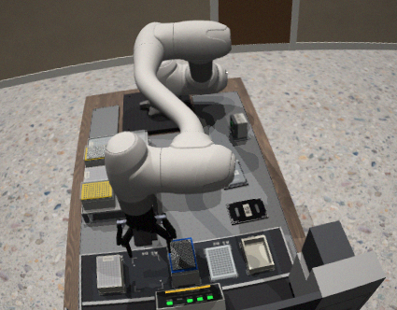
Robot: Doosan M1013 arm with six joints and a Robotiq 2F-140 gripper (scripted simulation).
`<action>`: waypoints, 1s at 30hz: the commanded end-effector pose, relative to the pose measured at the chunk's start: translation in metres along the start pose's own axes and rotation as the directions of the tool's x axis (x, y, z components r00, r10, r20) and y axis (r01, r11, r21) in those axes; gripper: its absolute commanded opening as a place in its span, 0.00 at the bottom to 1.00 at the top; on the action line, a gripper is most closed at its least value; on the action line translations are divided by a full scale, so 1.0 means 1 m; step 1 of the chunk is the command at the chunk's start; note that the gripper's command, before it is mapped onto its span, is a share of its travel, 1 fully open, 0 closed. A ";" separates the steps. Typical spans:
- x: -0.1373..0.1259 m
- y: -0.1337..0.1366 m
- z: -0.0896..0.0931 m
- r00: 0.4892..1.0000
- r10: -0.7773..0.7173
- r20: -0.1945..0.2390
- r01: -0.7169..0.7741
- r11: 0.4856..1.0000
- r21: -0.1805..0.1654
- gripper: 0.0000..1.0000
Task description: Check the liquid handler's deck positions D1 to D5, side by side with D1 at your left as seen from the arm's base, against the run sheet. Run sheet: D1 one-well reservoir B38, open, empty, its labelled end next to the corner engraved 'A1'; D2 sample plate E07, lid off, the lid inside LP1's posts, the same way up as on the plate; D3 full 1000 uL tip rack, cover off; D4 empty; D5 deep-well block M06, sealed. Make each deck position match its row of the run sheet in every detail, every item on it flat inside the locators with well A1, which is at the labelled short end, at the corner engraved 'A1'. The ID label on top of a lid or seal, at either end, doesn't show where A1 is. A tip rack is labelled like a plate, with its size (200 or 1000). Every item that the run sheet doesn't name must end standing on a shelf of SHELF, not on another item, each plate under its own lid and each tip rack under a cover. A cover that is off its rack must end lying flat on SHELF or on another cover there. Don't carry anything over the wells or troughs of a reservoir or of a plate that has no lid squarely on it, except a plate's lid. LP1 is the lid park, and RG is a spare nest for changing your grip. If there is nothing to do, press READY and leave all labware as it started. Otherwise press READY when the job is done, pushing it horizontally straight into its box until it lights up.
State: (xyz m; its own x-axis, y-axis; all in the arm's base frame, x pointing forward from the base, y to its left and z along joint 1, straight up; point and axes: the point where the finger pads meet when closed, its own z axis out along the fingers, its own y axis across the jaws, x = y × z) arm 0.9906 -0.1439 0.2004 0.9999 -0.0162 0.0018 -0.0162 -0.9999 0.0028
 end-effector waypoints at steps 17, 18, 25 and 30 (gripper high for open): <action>0.000 -0.084 0.000 1.000 0.003 -0.003 -0.003 1.000 0.002 0.79; 0.000 -0.089 0.001 1.000 0.003 -0.002 -0.003 1.000 0.002 0.79; 0.000 -0.095 0.000 1.000 0.001 -0.001 -0.001 1.000 0.001 0.79; 0.000 -0.095 0.000 1.000 0.001 -0.001 -0.001 1.000 0.001 0.79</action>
State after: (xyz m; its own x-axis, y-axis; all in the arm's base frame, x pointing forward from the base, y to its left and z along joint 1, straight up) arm 0.9923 -0.0526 0.1989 0.9999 -0.0144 0.0000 -0.0144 -0.9999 0.0025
